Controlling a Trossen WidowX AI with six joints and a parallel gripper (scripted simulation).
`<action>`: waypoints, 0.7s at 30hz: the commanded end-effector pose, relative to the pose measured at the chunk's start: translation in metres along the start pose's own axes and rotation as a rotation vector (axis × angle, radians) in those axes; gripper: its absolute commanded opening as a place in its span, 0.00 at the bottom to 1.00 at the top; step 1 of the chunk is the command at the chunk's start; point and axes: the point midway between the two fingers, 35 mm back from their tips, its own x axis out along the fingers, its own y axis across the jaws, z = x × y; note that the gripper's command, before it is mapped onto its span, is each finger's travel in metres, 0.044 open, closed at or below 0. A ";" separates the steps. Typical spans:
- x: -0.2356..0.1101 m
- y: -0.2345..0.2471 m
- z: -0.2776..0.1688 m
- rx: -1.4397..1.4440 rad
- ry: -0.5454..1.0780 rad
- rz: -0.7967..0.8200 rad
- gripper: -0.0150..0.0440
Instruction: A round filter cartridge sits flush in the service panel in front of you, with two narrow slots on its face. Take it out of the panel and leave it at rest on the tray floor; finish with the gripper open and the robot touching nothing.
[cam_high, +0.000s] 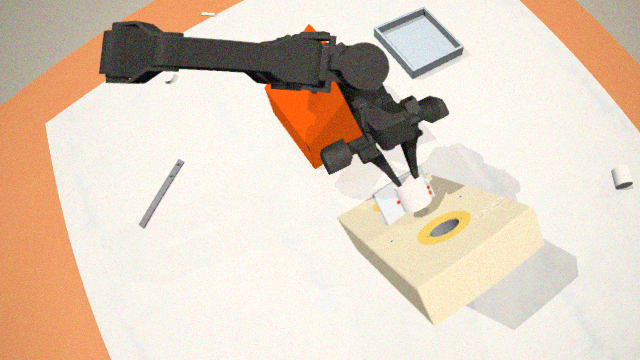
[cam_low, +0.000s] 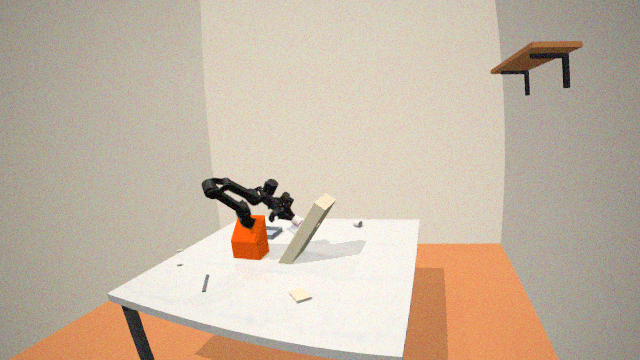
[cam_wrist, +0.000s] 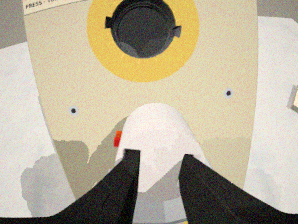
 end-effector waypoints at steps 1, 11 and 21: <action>0.000 0.000 0.002 0.006 -0.003 0.000 0.44; 0.000 0.000 0.002 0.006 -0.003 0.000 0.44; -0.004 0.011 0.044 0.007 -0.007 0.008 0.44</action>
